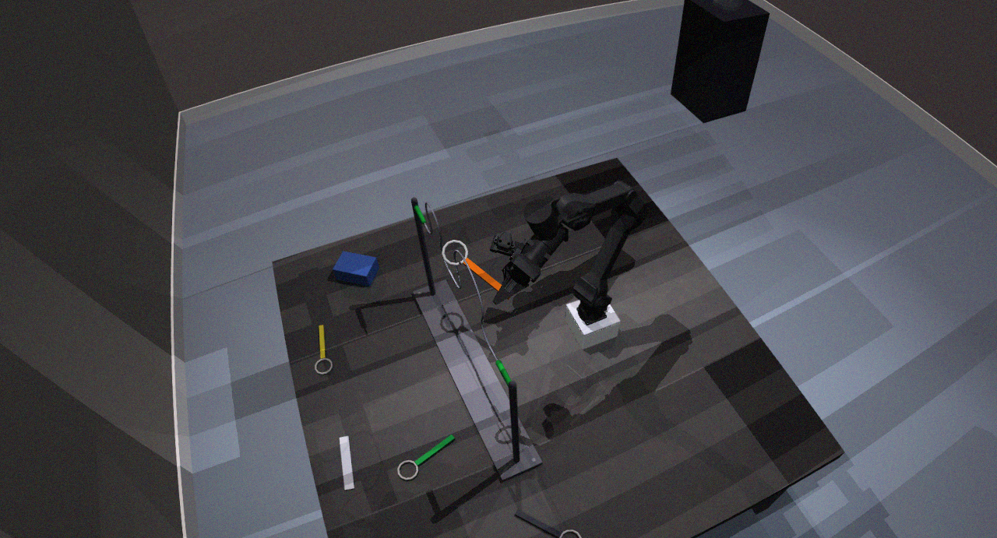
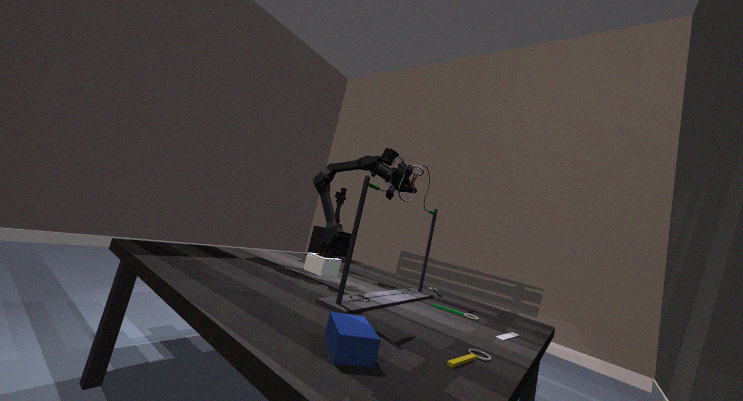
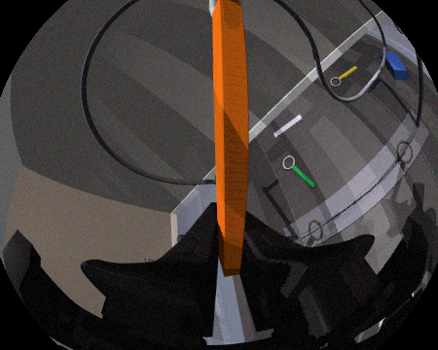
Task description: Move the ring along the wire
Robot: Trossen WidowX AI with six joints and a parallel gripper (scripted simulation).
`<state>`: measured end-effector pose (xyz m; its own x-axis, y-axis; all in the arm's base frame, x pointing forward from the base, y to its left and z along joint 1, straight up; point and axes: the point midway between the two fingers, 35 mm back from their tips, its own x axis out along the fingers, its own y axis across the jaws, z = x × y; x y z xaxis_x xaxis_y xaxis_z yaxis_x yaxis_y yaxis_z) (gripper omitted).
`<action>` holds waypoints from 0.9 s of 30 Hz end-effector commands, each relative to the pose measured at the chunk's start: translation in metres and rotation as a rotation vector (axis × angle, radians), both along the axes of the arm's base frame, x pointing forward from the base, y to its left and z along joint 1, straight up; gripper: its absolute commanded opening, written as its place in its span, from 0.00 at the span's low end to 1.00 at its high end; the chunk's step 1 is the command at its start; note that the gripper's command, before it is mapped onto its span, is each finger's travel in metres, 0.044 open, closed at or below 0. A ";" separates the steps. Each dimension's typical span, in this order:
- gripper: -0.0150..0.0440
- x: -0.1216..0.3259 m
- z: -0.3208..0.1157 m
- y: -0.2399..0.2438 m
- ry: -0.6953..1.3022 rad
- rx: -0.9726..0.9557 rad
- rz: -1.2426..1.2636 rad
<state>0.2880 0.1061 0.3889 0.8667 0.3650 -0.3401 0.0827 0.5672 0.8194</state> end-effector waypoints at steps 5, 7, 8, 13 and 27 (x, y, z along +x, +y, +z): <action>0.00 0.000 -0.001 -0.002 -0.009 -0.108 -0.001; 0.00 0.000 -0.001 -0.002 -0.010 -0.133 -0.001; 0.00 0.000 -0.002 -0.002 -0.010 -0.146 -0.002; 0.00 0.000 -0.003 -0.004 -0.011 -0.210 -0.003; 0.00 0.001 -0.008 -0.009 -0.016 -0.393 -0.008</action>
